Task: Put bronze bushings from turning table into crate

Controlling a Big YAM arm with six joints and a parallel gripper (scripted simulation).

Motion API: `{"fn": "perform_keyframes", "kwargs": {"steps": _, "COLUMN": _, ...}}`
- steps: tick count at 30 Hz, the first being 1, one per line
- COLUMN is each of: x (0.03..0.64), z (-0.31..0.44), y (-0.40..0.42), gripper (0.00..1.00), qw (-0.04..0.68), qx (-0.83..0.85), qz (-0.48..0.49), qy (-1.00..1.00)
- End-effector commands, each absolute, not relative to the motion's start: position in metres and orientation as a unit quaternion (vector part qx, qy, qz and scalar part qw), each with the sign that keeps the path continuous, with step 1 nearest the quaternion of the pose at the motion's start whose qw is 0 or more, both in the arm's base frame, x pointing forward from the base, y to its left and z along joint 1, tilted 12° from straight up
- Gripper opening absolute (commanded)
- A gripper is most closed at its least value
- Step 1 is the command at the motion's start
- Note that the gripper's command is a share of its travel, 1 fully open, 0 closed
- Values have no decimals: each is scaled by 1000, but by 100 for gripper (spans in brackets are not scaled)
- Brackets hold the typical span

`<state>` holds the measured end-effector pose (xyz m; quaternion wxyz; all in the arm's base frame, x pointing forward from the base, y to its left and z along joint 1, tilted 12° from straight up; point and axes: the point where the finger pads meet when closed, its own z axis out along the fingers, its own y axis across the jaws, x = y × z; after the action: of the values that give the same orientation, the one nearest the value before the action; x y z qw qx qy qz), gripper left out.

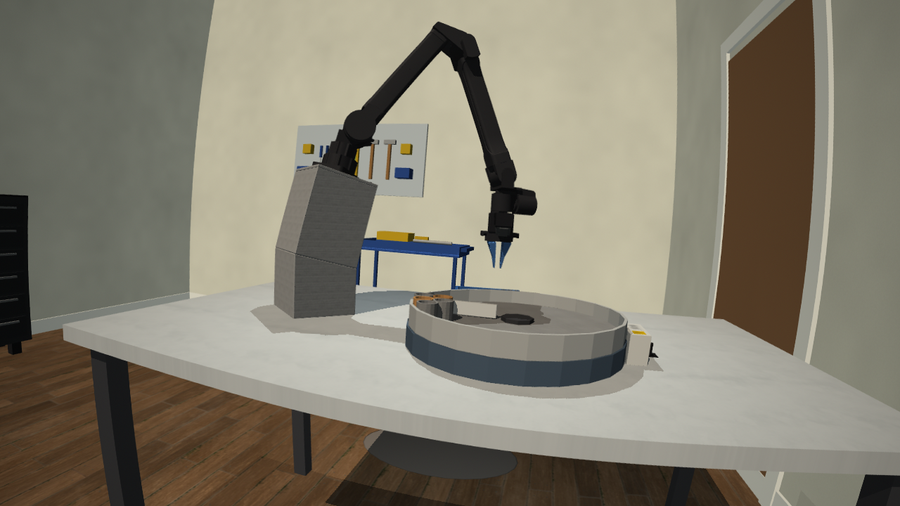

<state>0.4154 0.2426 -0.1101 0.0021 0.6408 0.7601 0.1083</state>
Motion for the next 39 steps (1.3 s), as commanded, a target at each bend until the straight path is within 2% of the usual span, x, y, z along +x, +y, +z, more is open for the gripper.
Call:
{"fn": "perform_keyframes", "kwargs": {"steps": 1, "x": 414, "z": -109, "y": 238, "gripper": 15, "qw": 2, "qx": 641, "qz": 104, "qy": 761}}
{"fn": "perform_keyframes", "kwargs": {"steps": 26, "x": 422, "z": -104, "y": 234, "gripper": 14, "qw": 7, "qx": 640, "qz": 119, "qy": 759}}
{"fn": "perform_keyframes", "kwargs": {"steps": 37, "x": 401, "z": -131, "y": 119, "gripper": 14, "qw": 6, "qx": 641, "qz": 112, "qy": 759}}
{"fn": "perform_keyframes", "kwargs": {"steps": 39, "x": 401, "z": -131, "y": 119, "gripper": 14, "qw": 6, "qx": 641, "qz": 112, "qy": 759}}
